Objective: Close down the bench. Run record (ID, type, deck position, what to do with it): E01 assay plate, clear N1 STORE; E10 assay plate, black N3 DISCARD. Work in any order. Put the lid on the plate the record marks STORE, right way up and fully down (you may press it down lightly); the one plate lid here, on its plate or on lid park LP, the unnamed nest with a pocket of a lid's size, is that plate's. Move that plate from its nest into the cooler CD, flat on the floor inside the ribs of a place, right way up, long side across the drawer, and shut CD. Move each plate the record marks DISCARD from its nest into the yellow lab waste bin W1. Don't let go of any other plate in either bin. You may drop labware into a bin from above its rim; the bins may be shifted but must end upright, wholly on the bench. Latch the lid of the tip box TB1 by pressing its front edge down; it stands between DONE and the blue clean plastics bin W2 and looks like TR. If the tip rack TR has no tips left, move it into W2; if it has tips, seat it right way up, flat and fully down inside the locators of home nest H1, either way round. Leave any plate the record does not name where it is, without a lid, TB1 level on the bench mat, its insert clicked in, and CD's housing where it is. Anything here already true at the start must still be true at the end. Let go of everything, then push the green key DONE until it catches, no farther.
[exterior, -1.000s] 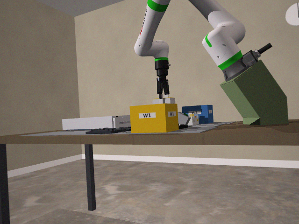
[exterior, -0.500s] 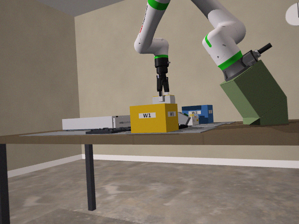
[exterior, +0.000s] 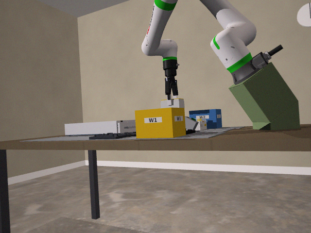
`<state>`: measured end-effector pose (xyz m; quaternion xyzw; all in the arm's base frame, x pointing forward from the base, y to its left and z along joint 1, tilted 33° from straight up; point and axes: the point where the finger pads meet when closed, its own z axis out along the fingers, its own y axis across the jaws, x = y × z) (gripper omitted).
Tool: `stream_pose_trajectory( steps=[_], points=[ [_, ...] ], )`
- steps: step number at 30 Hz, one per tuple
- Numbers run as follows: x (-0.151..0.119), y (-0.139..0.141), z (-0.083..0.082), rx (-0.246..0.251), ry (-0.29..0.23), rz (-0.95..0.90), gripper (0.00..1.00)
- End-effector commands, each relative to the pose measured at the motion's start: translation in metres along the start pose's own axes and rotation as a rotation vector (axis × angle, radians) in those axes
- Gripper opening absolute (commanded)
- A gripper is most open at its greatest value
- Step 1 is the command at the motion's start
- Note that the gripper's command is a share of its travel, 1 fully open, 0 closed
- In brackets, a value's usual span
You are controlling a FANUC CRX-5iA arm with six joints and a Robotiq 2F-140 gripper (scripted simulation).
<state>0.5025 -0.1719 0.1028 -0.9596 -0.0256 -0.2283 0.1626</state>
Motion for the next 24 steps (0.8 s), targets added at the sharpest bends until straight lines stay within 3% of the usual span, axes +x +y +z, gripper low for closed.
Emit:
stream_pose_trajectory(
  steps=[1, 24],
  points=[
    [-0.008, 0.006, 0.0, 0.0, 0.0, 0.0, 0.0],
    [-0.049, 0.036, 0.0, 0.0, 0.0, 0.0, 0.0]
  ],
)
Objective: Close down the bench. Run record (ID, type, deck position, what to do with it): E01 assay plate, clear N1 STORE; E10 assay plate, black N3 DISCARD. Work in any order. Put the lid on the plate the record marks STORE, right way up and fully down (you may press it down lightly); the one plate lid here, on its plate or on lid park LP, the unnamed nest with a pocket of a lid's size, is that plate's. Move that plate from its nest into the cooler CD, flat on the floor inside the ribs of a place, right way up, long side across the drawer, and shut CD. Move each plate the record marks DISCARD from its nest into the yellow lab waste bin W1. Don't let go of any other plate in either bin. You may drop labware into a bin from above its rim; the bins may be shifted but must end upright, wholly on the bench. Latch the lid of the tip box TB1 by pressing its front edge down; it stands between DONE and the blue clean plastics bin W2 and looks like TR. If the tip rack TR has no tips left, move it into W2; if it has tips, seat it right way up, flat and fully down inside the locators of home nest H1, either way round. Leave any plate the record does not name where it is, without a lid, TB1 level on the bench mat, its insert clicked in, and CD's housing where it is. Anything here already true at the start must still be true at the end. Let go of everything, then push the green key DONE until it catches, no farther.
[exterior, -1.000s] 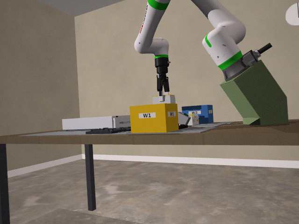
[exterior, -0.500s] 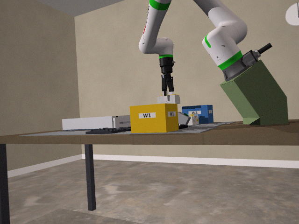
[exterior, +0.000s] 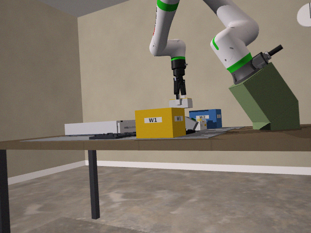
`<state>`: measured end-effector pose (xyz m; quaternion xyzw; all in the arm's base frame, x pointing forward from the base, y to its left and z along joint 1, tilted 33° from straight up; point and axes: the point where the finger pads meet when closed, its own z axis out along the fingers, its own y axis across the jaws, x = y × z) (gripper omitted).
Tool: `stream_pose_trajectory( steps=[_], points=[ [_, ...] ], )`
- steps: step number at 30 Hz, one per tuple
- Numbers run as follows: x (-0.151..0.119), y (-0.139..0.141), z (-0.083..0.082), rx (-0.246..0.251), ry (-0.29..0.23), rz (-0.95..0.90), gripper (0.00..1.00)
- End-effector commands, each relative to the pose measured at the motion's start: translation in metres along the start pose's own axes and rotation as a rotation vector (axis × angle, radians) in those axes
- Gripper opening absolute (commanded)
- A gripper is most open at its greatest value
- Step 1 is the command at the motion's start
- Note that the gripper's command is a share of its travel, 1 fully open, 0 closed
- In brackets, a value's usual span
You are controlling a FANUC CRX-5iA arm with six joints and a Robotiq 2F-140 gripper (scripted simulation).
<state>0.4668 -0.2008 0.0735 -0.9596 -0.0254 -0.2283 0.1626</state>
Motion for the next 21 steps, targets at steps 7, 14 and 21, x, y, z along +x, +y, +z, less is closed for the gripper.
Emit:
stream_pose_trajectory(
  steps=[7, 14, 21],
  points=[
    [-0.02, 0.015, 0.0, 0.0, 0.0, 0.0, 0.0],
    [-0.031, 0.023, 0.0, 0.0, 0.0, 0.0, 0.0],
    [-0.046, 0.033, 0.0, 0.0, 0.0, 0.0, 0.0]
  ],
)
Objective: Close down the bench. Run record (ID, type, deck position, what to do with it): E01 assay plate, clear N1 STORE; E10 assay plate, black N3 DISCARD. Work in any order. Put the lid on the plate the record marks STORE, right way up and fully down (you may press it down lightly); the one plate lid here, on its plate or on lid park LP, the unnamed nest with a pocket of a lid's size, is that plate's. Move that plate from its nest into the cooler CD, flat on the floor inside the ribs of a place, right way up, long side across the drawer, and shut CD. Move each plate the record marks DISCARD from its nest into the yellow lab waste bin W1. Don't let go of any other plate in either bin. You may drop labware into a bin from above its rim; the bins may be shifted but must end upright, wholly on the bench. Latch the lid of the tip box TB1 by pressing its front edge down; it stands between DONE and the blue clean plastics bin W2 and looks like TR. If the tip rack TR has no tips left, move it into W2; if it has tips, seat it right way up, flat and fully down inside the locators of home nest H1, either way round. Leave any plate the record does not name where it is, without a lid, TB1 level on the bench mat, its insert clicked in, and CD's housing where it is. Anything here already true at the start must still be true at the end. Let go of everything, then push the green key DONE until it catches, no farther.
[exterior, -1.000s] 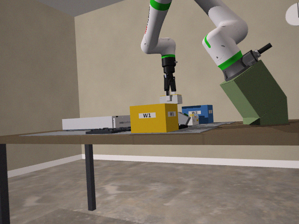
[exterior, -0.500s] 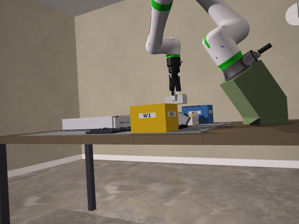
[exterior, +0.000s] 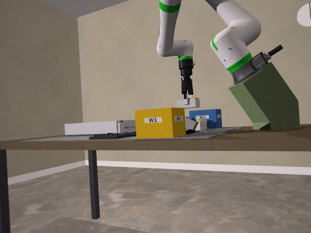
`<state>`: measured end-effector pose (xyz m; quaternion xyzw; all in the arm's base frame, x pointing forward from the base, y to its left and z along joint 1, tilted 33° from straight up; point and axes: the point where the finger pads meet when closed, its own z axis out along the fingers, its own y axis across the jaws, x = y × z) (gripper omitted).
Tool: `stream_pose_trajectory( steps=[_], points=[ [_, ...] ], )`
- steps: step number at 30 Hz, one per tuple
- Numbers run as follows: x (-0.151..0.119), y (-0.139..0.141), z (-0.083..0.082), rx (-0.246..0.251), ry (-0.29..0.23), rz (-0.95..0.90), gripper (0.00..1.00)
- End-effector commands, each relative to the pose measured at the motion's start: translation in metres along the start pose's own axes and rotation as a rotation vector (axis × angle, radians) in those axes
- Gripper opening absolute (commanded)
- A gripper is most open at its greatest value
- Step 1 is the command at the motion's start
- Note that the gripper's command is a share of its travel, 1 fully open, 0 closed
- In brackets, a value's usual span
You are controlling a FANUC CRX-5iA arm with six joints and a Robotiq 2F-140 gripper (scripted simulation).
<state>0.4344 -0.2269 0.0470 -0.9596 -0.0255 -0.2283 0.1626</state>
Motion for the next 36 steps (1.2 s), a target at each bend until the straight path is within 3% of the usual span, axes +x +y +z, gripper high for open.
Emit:
stream_pose_trajectory(
  steps=[1, 36],
  points=[
    [-0.008, 0.006, 0.0, 0.0, 0.0, 0.0, 0.0],
    [-0.075, 0.054, 0.0, 0.0, 0.0, 0.0, 0.0]
  ],
)
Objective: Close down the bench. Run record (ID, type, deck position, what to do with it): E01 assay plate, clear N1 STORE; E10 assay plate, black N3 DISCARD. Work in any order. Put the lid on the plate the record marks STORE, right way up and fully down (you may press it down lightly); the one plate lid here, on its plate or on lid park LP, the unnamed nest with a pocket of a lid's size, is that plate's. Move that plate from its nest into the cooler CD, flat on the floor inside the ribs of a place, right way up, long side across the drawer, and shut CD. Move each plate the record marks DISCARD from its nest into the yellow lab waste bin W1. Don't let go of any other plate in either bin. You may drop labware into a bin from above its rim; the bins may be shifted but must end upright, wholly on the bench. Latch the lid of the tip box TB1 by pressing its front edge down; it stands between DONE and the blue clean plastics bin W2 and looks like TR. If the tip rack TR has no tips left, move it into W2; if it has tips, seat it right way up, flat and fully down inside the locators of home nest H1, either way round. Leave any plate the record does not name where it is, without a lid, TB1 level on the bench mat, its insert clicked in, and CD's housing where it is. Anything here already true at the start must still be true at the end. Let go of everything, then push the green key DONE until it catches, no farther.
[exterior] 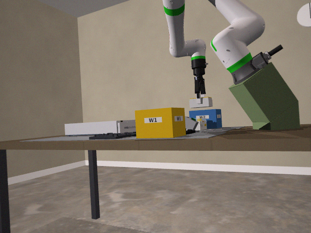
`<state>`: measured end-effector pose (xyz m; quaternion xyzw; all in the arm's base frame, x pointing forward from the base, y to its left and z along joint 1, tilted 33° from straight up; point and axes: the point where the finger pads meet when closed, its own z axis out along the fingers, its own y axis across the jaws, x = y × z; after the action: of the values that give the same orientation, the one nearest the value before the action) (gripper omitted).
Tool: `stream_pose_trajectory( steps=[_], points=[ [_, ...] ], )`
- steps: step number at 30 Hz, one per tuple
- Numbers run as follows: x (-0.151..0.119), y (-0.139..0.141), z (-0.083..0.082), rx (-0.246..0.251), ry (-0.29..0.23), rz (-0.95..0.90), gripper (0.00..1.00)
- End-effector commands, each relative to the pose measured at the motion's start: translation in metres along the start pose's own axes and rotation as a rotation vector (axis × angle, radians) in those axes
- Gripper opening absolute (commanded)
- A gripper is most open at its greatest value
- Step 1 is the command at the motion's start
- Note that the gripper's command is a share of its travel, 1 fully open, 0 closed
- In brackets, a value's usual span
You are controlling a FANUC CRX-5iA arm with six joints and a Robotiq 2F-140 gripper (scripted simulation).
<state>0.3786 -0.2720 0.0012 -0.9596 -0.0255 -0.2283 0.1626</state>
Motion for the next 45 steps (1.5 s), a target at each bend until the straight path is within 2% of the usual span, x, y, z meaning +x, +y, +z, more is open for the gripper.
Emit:
stream_pose_trajectory(
  steps=[1, 6, 27, 28, 45],
  points=[
    [-0.008, 0.006, 0.0, 0.0, 0.0, 0.0, 0.0],
    [-0.019, 0.014, 0.0, 0.0, 0.0, 0.0, 0.0],
    [-0.02, 0.015, 0.0, 0.0, 0.0, 0.0, 0.0],
    [-0.02, 0.015, 0.0, 0.0, 0.0, 0.0, 0.66],
    [-0.02, 0.015, 0.0, 0.0, 0.0, 0.0, 0.66]
  ],
)
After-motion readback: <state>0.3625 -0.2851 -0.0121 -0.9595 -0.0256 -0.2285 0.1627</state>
